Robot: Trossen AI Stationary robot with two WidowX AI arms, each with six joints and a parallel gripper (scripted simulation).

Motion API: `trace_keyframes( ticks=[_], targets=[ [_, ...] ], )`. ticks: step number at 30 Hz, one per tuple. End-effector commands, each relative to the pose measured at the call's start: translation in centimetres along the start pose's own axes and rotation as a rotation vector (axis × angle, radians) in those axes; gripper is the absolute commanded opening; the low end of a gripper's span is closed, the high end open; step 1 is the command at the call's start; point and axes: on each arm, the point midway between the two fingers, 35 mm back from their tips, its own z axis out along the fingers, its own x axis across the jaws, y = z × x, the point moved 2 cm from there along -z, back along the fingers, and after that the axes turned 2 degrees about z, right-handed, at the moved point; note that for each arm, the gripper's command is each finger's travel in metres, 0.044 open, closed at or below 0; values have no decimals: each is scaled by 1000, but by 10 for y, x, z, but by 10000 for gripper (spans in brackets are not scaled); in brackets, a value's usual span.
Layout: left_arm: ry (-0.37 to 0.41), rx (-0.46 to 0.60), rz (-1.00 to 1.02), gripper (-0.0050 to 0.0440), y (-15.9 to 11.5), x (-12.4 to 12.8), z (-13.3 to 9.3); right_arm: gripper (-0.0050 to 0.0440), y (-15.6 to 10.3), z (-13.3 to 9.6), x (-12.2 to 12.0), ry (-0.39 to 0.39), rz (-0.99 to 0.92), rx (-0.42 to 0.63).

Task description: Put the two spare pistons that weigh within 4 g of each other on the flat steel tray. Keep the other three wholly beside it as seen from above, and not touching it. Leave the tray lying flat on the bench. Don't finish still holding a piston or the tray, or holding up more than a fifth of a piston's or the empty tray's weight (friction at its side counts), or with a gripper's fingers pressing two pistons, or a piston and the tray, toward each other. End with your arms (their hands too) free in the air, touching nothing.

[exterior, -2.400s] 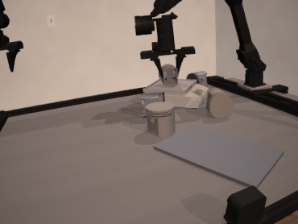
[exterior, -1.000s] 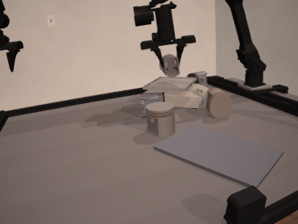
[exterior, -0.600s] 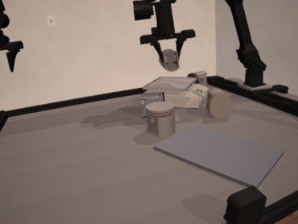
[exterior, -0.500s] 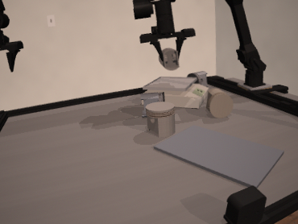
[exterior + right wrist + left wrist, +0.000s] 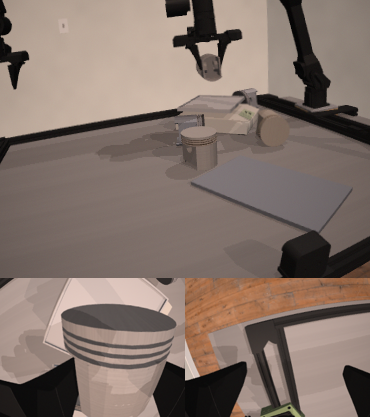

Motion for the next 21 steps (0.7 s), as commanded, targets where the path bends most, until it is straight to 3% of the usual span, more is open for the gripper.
trace_keyframes(
  ticks=[1,21],
  targets=[
    [-2,1,1,440,0,0,0,158,0,-3,-1,14,-20,0],
    [-2,1,1,440,0,0,0,158,2,-4,-24,13,-498,-36]
  ],
)
